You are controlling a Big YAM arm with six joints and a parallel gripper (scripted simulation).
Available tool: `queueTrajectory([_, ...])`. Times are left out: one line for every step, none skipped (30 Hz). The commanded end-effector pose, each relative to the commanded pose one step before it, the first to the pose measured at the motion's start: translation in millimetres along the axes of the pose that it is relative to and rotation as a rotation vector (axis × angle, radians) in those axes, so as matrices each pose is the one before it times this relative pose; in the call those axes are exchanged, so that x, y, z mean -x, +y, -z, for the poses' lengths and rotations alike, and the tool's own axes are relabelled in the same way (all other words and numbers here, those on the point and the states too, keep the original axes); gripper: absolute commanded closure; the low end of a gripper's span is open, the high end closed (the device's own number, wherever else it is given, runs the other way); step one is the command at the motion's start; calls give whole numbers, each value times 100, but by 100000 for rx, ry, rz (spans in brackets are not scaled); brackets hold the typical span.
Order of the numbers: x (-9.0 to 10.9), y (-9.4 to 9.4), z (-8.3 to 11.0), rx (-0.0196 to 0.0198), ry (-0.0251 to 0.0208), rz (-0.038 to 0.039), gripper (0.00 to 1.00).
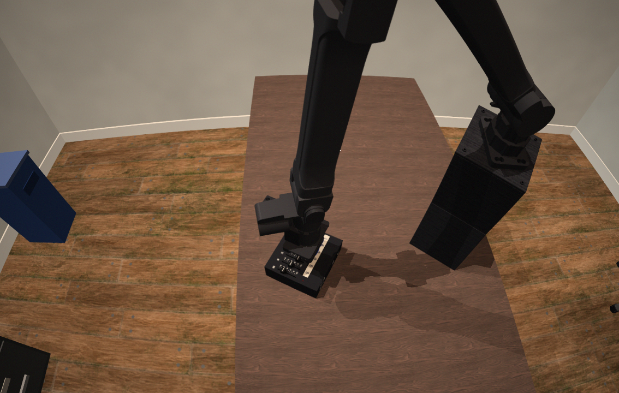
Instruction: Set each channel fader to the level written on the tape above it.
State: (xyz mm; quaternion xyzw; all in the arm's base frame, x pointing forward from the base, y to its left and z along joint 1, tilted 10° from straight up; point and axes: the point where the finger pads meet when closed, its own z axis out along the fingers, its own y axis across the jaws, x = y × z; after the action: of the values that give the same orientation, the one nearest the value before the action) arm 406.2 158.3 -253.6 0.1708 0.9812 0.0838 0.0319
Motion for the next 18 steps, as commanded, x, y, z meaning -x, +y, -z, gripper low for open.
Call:
queueTrajectory([507, 43, -44, 426, -794, -1172, 100])
queueTrajectory([0, 0, 0, 0, 0, 0, 100])
queueTrajectory([0, 0, 0, 0, 0, 0, 100])
queueTrajectory([0, 0, 0, 0, 0, 0, 100])
queueTrajectory([0, 0, 0, 0, 0, 0, 100])
queueTrajectory([0, 0, 0, 0, 0, 0, 100])
queueTrajectory([0, 0, 0, 0, 0, 0, 100])
queueTrajectory([0, 0, 0, 0, 0, 0, 100])
queueTrajectory([0, 0, 0, 0, 0, 0, 100])
queueTrajectory([0, 0, 0, 0, 0, 0, 100])
queueTrajectory([0, 0, 0, 0, 0, 0, 100])
queueTrajectory([0, 0, -1, 0, 1, 0, 100])
queueTrajectory([-3, -2, -6, -5, 6, -1, 100])
queueTrajectory([-6, -6, -15, -12, 14, -2, 100])
queueTrajectory([-12, -11, -28, -22, 28, -3, 100])
queueTrajectory([-20, -18, -45, -35, 44, -5, 100])
queueTrajectory([-28, -26, -65, -51, 64, -8, 100])
queueTrajectory([-38, -36, -88, -68, 85, -11, 100])
